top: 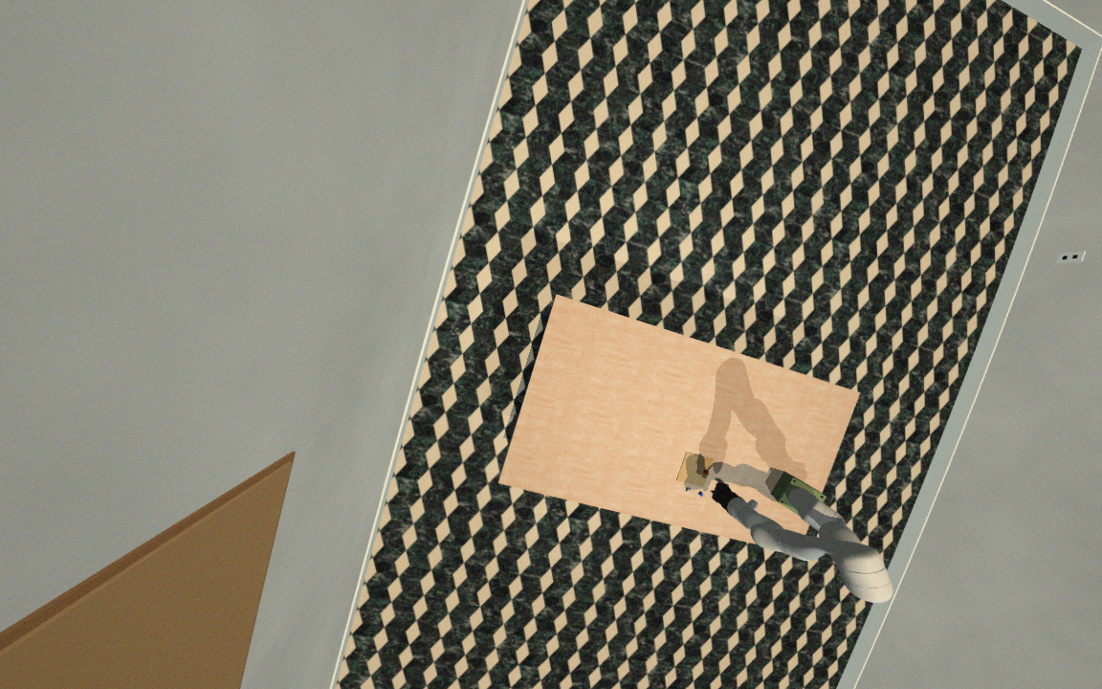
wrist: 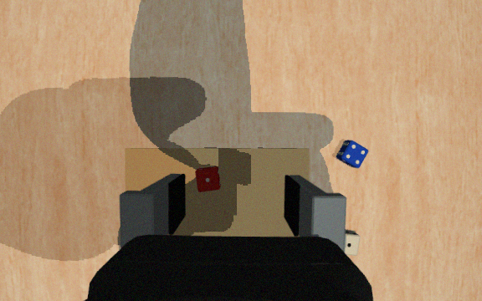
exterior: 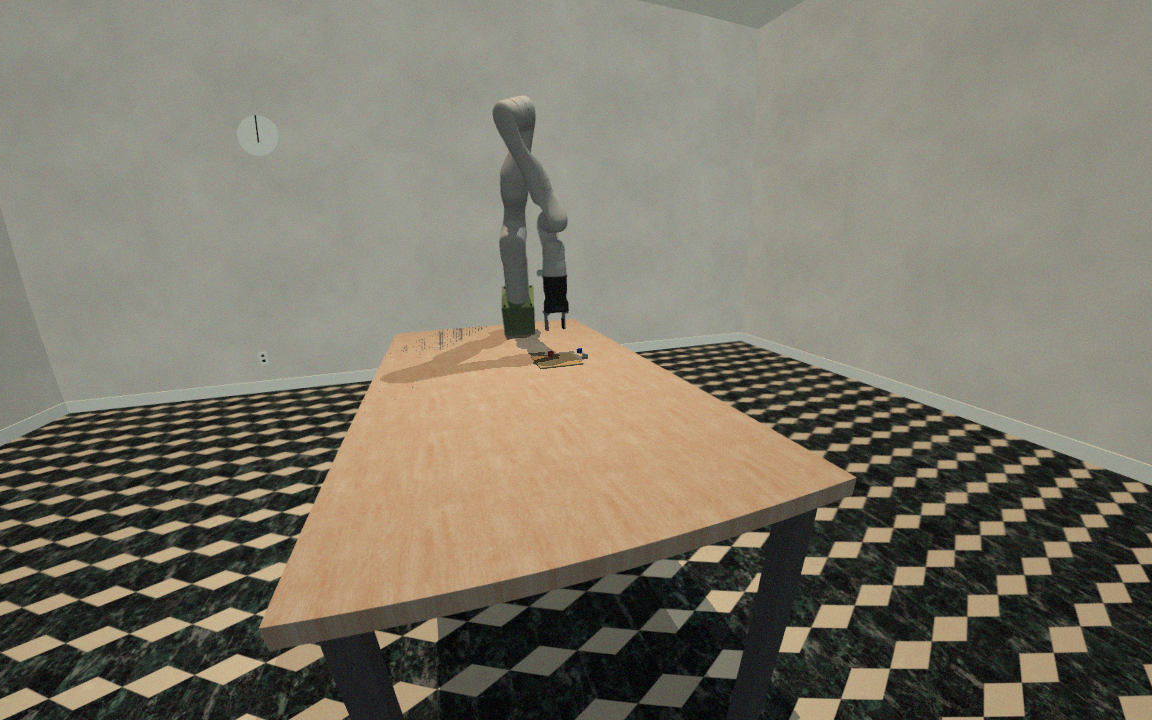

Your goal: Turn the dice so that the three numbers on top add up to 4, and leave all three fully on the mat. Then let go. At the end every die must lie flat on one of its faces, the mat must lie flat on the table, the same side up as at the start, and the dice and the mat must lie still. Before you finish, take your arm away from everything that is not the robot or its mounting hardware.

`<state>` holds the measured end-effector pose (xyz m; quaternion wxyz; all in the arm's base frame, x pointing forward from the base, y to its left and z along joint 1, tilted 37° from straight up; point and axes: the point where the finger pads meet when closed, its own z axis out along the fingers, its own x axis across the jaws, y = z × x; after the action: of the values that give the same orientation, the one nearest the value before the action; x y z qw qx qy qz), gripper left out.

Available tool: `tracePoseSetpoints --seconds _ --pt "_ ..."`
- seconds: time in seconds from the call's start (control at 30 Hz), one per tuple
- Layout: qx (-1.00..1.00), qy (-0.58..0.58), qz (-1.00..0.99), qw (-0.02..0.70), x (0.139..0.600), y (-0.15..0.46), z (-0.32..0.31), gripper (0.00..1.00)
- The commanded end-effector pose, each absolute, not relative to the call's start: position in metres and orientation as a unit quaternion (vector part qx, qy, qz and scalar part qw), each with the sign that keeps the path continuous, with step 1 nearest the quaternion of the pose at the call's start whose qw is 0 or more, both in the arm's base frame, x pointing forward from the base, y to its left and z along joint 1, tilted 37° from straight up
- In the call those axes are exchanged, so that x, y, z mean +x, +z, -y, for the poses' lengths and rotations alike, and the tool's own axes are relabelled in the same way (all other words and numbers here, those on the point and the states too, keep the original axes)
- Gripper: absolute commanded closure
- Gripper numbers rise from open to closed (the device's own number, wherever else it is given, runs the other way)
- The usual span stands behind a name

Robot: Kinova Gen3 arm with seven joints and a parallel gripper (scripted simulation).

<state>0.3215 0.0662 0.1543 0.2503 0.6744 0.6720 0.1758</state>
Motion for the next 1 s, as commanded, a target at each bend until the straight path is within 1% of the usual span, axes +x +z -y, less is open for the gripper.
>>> tracePoseSetpoints --seconds 0.0,0.6,0.97 --pt "0.683 0.178 -0.662 0.252 0.323 0.151 -0.074 0.00" --pt "0.789 0.219 -0.529 0.224 0.325 0.131 -0.131 0.00" --pt "0.818 0.232 -0.482 0.213 0.324 0.123 -0.149 0.00"
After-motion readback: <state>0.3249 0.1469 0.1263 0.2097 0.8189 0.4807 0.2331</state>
